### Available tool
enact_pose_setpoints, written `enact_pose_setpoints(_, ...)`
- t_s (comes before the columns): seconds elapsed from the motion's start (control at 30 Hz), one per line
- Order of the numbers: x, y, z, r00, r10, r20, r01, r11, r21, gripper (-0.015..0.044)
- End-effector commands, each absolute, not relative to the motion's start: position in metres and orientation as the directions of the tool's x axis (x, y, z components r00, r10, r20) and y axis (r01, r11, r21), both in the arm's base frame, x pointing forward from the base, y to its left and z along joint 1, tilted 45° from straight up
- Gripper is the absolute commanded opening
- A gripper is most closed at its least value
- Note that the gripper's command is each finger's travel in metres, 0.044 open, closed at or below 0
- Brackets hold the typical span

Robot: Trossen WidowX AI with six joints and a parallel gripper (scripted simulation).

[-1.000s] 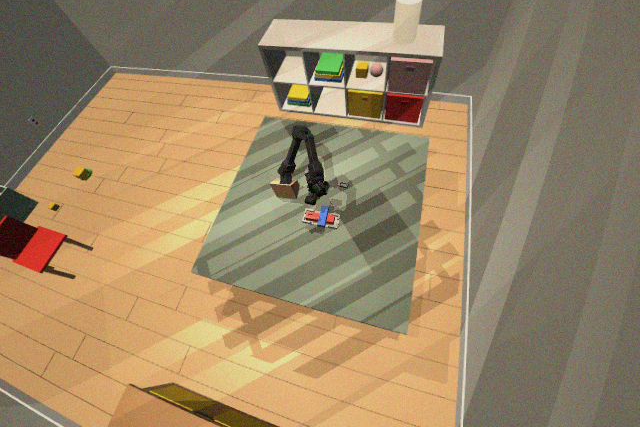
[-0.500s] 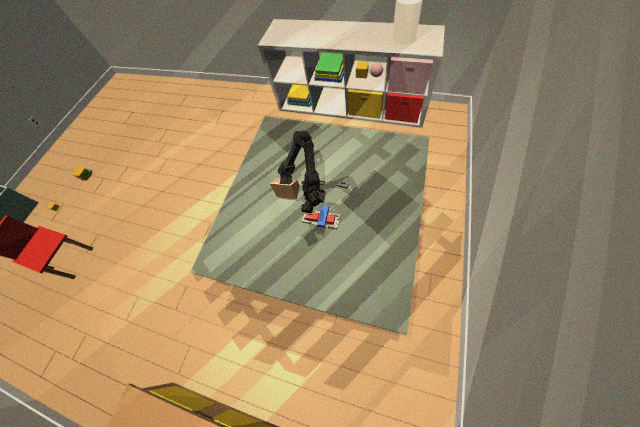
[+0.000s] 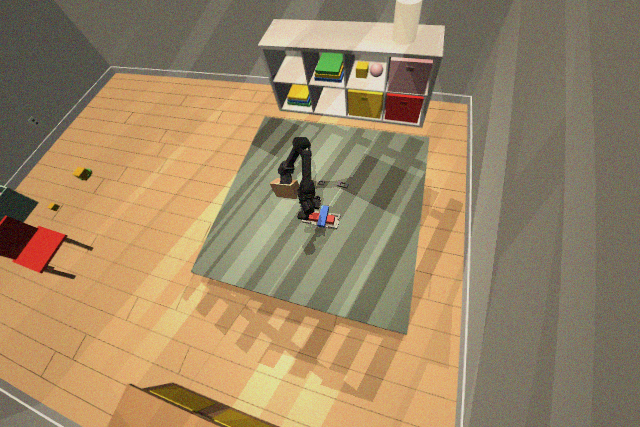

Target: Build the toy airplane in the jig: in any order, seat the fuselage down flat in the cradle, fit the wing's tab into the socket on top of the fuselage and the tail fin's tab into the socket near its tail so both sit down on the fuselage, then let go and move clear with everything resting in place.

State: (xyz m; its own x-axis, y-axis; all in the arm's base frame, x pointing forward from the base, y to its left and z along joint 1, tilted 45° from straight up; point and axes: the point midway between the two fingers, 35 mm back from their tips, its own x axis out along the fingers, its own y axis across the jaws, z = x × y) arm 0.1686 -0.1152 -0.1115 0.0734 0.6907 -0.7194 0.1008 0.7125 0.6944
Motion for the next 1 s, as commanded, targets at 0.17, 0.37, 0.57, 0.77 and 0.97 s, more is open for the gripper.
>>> enact_pose_setpoints(0.17,0.1674,-0.1170,-0.1159,0.072,0.689,-0.721,0.092,0.716,0.692,0.0067)
enact_pose_setpoints(0.37,0.1674,-0.1170,-0.1159,0.072,0.689,-0.721,0.092,0.716,0.692,0.0067)
enact_pose_setpoints(0.57,0.1674,-0.1170,-0.1159,0.072,0.689,-0.721,0.092,0.716,0.692,0.0067)
enact_pose_setpoints(0.77,0.1672,-0.1171,-0.1176,0.072,0.689,-0.722,0.092,0.716,0.692,0.0067)
enact_pose_setpoints(0.97,0.1684,-0.1107,-0.1247,0.072,0.689,-0.722,0.092,0.716,0.692,0.0067)
